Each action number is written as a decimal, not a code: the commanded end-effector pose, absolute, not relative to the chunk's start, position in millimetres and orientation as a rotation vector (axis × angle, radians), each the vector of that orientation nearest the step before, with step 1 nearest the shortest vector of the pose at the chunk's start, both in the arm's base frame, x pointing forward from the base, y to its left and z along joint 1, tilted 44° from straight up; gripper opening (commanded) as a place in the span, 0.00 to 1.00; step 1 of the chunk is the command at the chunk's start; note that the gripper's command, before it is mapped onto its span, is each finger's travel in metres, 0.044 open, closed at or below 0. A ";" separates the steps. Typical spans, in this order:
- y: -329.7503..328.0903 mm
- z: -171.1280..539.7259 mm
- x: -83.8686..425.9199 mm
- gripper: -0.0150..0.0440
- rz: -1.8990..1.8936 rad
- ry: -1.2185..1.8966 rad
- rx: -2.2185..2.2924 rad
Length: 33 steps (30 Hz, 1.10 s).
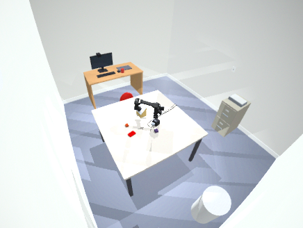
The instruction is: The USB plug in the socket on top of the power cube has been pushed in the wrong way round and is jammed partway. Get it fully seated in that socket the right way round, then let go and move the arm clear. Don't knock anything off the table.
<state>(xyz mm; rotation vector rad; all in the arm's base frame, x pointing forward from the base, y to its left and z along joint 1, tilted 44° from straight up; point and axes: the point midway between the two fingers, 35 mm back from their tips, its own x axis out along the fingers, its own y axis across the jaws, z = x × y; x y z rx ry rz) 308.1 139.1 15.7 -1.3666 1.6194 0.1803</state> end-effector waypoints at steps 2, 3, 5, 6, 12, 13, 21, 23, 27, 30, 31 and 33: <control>139.3 15.5 308.2 0.25 0.304 1.631 -1.476; 139.3 15.5 308.2 0.25 0.327 1.633 -1.496; 139.3 15.5 308.2 0.25 0.372 1.635 -1.535; 139.3 15.5 308.2 0.25 0.395 1.636 -1.554; 139.3 15.5 308.2 0.25 0.535 1.638 -1.669; 139.3 15.5 308.2 0.25 0.558 1.638 -1.688; 139.3 15.5 308.2 0.25 0.752 1.625 -1.837; 139.3 15.5 308.2 0.25 0.801 1.620 -1.874; 139.3 15.5 308.2 0.25 0.898 1.607 -1.942; 139.3 15.5 308.2 0.25 0.915 1.604 -1.954; 139.3 15.5 308.2 0.25 0.915 1.604 -1.954; 139.3 15.5 308.2 0.25 0.915 1.604 -1.954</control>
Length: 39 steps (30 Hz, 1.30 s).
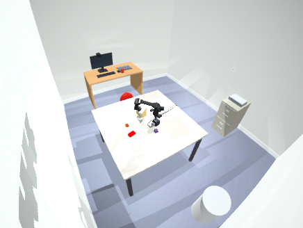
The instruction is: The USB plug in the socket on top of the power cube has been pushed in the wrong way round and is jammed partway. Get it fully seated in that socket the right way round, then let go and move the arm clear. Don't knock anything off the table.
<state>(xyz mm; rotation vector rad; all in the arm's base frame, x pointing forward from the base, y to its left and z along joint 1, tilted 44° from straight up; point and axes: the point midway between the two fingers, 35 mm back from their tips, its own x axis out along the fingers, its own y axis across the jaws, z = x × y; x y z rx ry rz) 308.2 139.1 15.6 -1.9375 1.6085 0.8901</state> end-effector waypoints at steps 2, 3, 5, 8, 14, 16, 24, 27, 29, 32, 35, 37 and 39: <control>139.3 15.5 308.2 0.25 0.915 1.604 -1.954; 139.3 15.5 308.2 0.25 0.915 1.604 -1.954; 139.3 15.5 308.2 0.25 0.915 1.604 -1.954; 139.2 15.5 308.2 0.25 0.911 1.605 -1.952; 139.0 14.9 308.3 0.25 0.913 1.603 -1.949; 138.9 14.7 308.3 0.25 0.914 1.602 -1.948; 138.5 13.7 308.3 0.25 0.922 1.599 -1.947; 138.4 13.4 308.4 0.25 0.924 1.597 -1.946; 138.3 13.1 308.4 0.25 0.926 1.596 -1.946; 138.2 12.7 308.4 0.25 0.929 1.595 -1.945; 138.1 12.4 308.4 0.25 0.931 1.594 -1.945; 138.0 12.1 308.4 0.25 0.933 1.593 -1.944; 137.9 11.9 308.4 0.25 0.935 1.592 -1.944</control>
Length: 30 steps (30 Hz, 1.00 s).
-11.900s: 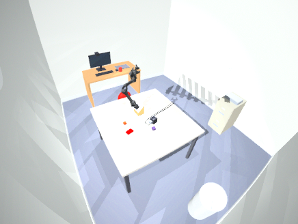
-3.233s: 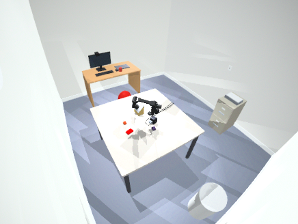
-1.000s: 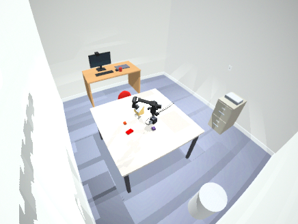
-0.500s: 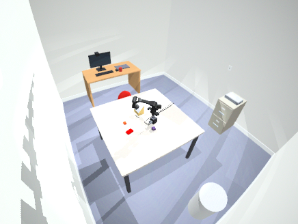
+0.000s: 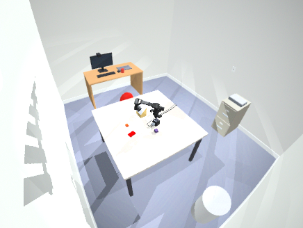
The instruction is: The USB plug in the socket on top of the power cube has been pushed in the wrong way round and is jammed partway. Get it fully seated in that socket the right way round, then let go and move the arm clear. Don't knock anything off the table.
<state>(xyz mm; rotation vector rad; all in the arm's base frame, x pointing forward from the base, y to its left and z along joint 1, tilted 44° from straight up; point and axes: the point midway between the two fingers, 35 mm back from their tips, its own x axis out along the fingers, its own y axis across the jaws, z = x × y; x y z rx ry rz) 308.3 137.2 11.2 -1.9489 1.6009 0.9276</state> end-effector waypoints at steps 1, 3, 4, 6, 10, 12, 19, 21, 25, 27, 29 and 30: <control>137.9 11.8 308.4 0.25 0.936 1.592 -1.944; 137.8 11.5 308.4 0.25 0.938 1.591 -1.943; 137.8 11.4 308.4 0.25 0.939 1.590 -1.943; 137.7 11.2 308.4 0.25 0.940 1.590 -1.942; 137.5 10.7 308.4 0.25 0.944 1.588 -1.942; 137.4 10.4 308.5 0.25 0.946 1.587 -1.941; 137.1 9.6 308.5 0.25 0.952 1.584 -1.940; 137.1 9.3 308.5 0.25 0.954 1.583 -1.939; 136.9 8.8 308.5 0.25 0.958 1.581 -1.938; 136.8 8.6 308.5 0.25 0.959 1.580 -1.938; 136.7 8.4 308.5 0.25 0.961 1.580 -1.938; 136.7 8.2 308.5 0.25 0.962 1.579 -1.937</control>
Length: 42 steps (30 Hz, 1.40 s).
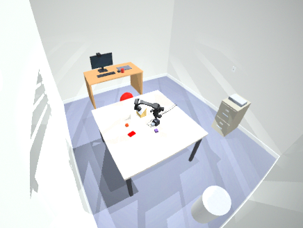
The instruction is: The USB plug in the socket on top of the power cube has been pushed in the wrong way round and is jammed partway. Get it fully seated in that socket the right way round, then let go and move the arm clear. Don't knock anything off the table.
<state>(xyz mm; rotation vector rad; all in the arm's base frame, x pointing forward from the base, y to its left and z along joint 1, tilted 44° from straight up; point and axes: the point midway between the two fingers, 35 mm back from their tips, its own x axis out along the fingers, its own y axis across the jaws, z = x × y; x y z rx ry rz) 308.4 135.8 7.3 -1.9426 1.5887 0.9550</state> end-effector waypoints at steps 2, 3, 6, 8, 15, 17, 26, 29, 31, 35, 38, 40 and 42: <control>136.6 8.0 308.6 0.25 0.964 1.578 -1.937; 136.6 7.9 308.6 0.25 0.965 1.578 -1.937; 136.4 7.5 308.6 0.25 0.967 1.577 -1.936; 136.3 7.3 308.6 0.25 0.969 1.576 -1.936; 136.0 6.4 308.6 0.25 0.976 1.573 -1.934; 136.0 6.2 308.6 0.25 0.977 1.572 -1.934; 135.6 5.0 308.7 0.25 0.985 1.568 -1.932; 135.5 4.7 308.7 0.25 0.988 1.567 -1.931; 135.4 4.4 308.7 0.25 0.990 1.566 -1.930; 135.2 3.9 308.8 0.25 0.994 1.564 -1.930; 135.1 3.6 308.8 0.25 0.996 1.563 -1.929; 135.0 3.3 308.8 0.25 0.998 1.562 -1.928; 134.9 3.1 308.8 0.25 1.000 1.561 -1.928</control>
